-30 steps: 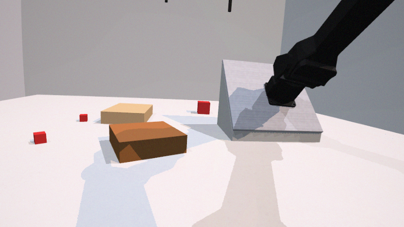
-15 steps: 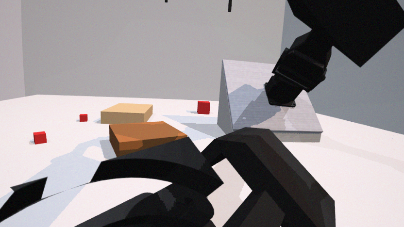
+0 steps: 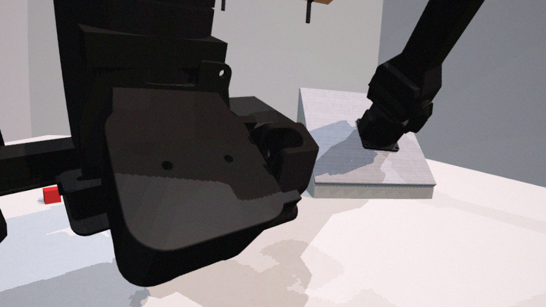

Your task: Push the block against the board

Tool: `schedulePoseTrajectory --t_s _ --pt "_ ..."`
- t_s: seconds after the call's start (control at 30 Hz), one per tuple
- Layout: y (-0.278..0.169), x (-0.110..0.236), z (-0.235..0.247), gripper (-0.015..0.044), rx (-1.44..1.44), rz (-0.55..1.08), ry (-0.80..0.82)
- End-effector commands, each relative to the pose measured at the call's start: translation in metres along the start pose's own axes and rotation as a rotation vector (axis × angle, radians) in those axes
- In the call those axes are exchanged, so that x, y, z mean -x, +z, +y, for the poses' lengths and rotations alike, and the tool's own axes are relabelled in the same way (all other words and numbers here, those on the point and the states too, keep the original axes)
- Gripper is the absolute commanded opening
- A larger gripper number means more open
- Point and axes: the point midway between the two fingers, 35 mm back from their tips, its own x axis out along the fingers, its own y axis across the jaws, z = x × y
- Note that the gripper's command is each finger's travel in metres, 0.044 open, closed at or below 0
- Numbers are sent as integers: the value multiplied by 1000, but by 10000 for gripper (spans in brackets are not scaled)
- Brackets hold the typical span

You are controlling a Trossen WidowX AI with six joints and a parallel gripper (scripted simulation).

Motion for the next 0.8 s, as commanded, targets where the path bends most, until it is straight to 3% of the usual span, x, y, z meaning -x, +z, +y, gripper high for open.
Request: schedulePoseTrajectory --t_s 0.0,0.33,0.6,0.77 --pt "-22 1 19 0 -52 -119 14" --pt "-62 11 54 0 -192 -376 -71" --pt "-64 12 56 0 -202 -393 -83" --pt "-45 -35 50 0 -202 -395 -85"
